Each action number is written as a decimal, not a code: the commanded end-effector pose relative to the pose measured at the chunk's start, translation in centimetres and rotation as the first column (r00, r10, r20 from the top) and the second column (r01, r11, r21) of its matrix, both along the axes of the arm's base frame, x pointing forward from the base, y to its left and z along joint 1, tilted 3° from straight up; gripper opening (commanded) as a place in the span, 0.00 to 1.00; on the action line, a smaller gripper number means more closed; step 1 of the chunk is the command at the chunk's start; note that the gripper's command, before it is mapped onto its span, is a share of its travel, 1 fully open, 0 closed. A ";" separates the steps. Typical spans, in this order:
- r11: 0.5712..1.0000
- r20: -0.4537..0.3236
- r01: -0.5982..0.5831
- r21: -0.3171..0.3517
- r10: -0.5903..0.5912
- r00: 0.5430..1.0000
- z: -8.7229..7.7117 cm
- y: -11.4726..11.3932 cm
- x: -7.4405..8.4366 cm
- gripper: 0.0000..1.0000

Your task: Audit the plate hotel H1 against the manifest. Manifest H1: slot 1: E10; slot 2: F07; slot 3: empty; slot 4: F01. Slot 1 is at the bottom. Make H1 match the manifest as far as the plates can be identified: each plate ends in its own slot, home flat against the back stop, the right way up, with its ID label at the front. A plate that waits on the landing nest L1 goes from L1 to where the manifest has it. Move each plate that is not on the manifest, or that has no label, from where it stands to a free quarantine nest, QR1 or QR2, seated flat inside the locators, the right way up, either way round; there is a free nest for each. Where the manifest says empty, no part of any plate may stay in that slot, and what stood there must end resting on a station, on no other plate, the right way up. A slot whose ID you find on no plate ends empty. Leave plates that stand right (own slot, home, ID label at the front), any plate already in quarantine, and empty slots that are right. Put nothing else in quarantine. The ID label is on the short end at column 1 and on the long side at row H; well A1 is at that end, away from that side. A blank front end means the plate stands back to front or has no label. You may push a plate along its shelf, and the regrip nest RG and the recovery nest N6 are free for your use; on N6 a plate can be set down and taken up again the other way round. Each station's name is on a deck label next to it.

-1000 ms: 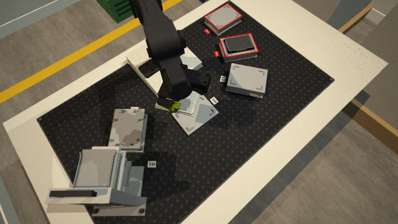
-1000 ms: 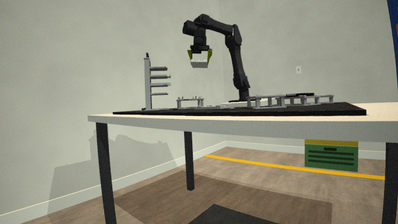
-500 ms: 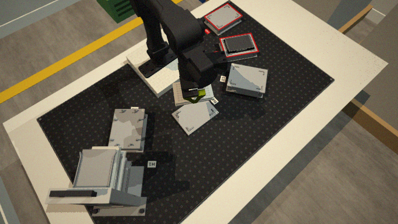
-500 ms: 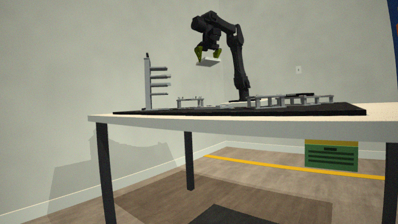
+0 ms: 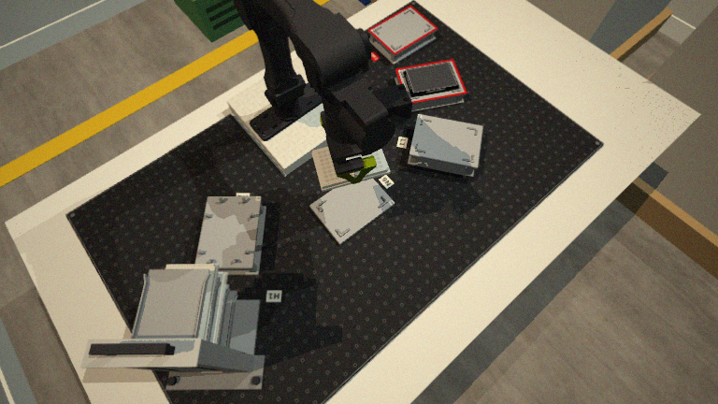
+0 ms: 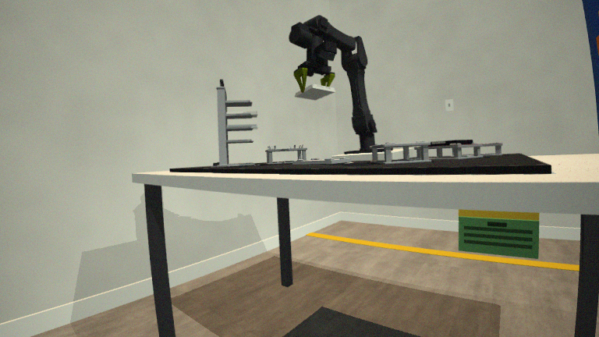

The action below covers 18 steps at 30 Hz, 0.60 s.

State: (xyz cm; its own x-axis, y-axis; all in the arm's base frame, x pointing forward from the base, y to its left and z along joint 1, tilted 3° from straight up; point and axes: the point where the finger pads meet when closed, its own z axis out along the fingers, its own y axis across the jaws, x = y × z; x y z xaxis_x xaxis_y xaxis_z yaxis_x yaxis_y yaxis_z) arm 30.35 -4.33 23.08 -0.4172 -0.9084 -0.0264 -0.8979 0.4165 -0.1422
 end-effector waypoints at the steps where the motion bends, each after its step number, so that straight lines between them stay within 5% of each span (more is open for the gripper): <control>1: 0.964 -0.068 -0.264 -0.006 0.263 0.962 0.1 0.9 -1.3 0.86; 13: 0.964 -0.069 -0.266 -0.006 0.265 0.962 -0.4 0.9 -1.3 0.86; 18: 0.927 -0.059 -0.375 -0.024 0.373 0.926 -1.2 0.9 -0.4 0.86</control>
State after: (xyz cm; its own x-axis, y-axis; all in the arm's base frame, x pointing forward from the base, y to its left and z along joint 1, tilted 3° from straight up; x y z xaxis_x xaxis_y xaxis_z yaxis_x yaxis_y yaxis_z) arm 30.06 -3.54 21.73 -0.1621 -0.9867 0.0115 -0.9822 0.1602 -0.0979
